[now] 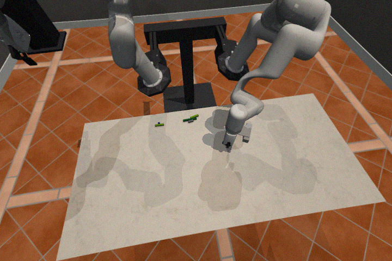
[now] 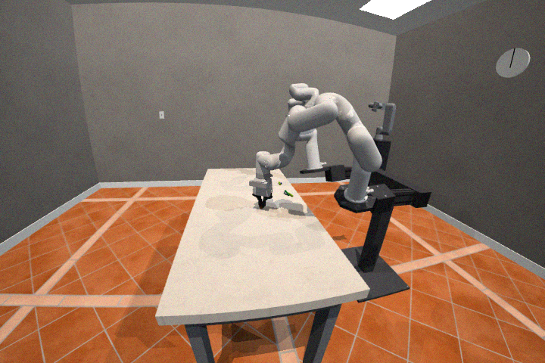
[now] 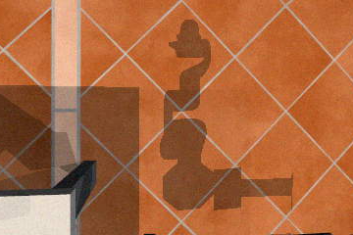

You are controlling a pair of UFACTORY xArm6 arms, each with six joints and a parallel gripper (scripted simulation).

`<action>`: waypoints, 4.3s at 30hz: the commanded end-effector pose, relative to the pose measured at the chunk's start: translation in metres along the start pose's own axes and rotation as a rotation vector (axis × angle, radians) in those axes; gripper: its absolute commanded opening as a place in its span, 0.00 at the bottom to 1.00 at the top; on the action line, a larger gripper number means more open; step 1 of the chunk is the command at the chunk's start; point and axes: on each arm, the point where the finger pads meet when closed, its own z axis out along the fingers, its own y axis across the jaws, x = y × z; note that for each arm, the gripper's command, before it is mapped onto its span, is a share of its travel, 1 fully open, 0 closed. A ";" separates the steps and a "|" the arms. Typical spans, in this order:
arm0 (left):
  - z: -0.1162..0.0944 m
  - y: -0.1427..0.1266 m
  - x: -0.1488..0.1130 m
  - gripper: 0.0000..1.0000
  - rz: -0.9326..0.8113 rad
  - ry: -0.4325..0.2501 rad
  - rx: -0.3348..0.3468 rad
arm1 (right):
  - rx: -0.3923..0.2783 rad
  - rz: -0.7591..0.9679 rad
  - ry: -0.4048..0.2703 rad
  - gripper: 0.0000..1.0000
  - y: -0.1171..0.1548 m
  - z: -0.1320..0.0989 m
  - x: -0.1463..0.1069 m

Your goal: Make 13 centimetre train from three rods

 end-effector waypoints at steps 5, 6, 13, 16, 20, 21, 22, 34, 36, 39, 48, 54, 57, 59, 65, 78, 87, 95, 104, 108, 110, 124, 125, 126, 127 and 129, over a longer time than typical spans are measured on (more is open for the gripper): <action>-0.002 0.002 0.000 0.06 -0.001 0.000 -0.004 | 0.000 0.000 0.004 1.00 0.000 -0.001 0.001; -0.002 0.002 0.000 0.06 -0.001 0.000 -0.004 | 0.000 0.000 0.004 1.00 0.000 -0.001 0.001; -0.002 0.002 0.000 0.10 -0.001 0.000 -0.004 | 0.000 0.000 0.004 1.00 0.000 -0.001 0.001; -0.002 0.002 0.000 0.14 -0.001 0.000 -0.004 | 0.000 0.000 0.004 1.00 0.000 -0.001 0.001; -0.002 0.002 0.000 0.22 -0.001 0.000 -0.004 | 0.000 0.000 0.004 1.00 0.000 -0.001 0.001; -0.002 0.002 0.000 0.22 -0.001 0.000 -0.004 | 0.000 0.000 0.004 1.00 0.000 -0.001 0.001; -0.002 0.002 0.000 0.22 -0.001 0.000 -0.004 | 0.000 0.000 0.004 1.00 0.000 -0.001 0.001; -0.002 0.002 0.000 0.26 -0.001 0.000 -0.004 | 0.000 0.000 0.004 1.00 0.000 -0.001 0.001; -0.002 0.002 0.000 0.26 -0.001 0.000 -0.004 | 0.000 0.000 0.004 1.00 0.000 -0.001 0.001; -0.006 0.002 0.000 0.26 -0.001 0.000 -0.004 | 0.000 0.000 0.004 1.00 0.000 -0.001 0.001; -0.034 0.002 0.000 0.26 -0.001 0.000 -0.005 | 0.000 0.000 0.004 1.00 0.000 -0.001 0.001; -0.067 0.002 0.000 0.26 -0.001 0.000 -0.005 | 0.000 0.000 0.004 1.00 0.000 -0.001 0.001; -0.080 0.002 0.000 0.26 -0.001 0.000 -0.005 | 0.000 0.000 0.004 1.00 0.000 -0.001 0.001; -0.086 0.002 0.000 0.26 -0.001 0.000 -0.005 | 0.000 0.000 0.004 1.00 0.000 -0.001 0.001; -0.092 0.002 0.000 0.26 -0.001 0.000 -0.005 | 0.000 0.000 0.004 1.00 0.000 -0.001 0.001; -0.092 0.002 0.000 1.00 -0.001 0.000 -0.005 | 0.000 0.000 0.004 1.00 0.000 -0.001 0.001; -0.092 0.002 0.000 1.00 -0.001 0.000 -0.005 | 0.000 0.000 0.004 1.00 0.000 -0.001 0.001; -0.090 0.002 -0.028 1.00 -0.048 -0.004 -0.005 | 0.000 0.000 0.004 1.00 0.000 -0.001 0.001; -0.082 -0.009 -0.119 1.00 -0.206 -0.013 -0.003 | 0.000 0.000 0.004 1.00 0.000 -0.001 0.001; -0.079 -0.018 -0.155 1.00 -0.270 -0.013 -0.002 | 0.000 0.000 0.004 1.00 0.000 -0.001 0.001; -0.077 -0.024 -0.172 1.00 -0.302 -0.013 -0.002 | 0.000 0.000 0.004 1.00 0.000 -0.001 0.001; -0.065 -0.071 -0.270 1.00 -0.500 -0.004 -0.003 | 0.000 0.000 0.004 1.00 0.000 -0.001 0.001; -0.064 -0.072 -0.273 1.00 -0.506 -0.003 -0.003 | 0.000 0.000 0.004 1.00 0.000 -0.001 0.001; -0.064 -0.073 -0.274 1.00 -0.508 -0.003 -0.003 | 0.000 0.000 0.004 1.00 0.000 -0.001 0.001; -0.064 -0.073 -0.274 1.00 -0.508 -0.003 -0.003 | 0.000 0.000 0.004 1.00 0.000 -0.001 0.001; -0.064 -0.073 -0.274 1.00 -0.508 -0.003 -0.003 | 0.000 0.000 0.004 1.00 0.000 -0.001 0.001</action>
